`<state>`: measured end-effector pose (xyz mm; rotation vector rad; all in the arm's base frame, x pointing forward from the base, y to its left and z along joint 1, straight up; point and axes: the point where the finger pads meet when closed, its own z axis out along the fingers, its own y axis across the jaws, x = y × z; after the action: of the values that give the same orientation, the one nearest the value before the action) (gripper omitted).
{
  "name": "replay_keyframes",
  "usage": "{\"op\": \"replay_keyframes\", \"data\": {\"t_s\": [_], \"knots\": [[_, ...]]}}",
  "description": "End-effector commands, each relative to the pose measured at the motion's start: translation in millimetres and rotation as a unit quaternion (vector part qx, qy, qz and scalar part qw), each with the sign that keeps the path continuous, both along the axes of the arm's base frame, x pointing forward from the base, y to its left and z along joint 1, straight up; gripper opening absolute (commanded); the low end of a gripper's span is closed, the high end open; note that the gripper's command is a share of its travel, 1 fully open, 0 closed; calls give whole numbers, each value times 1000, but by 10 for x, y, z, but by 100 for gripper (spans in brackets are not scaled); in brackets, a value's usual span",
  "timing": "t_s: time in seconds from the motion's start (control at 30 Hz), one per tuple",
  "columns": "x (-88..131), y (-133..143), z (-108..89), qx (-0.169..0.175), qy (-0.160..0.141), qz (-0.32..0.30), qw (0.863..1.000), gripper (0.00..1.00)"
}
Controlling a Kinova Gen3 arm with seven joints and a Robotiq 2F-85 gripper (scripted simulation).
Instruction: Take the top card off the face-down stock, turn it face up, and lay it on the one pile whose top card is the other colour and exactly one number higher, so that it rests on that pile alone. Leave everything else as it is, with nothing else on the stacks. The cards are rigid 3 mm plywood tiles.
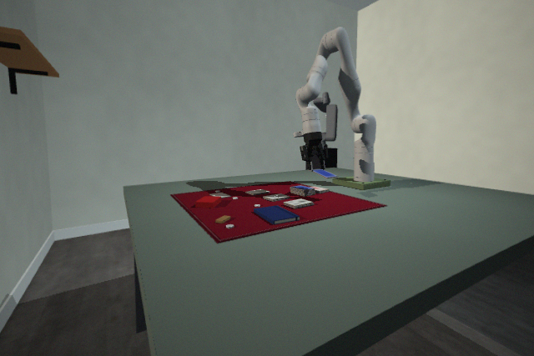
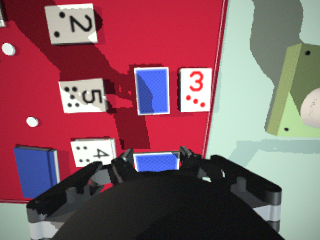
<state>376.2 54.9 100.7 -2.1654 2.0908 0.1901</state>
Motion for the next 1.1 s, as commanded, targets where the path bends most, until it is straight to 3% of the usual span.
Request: {"op": "replay_keyframes", "data": {"t_s": [0.0,0.77,1.07], "knots": [[-1,80,17,-9,-2,10,1000,71],[-2,114,20,-104,-5,10,994,71],[0,133,21,-160,-8,9,987,71]]}}
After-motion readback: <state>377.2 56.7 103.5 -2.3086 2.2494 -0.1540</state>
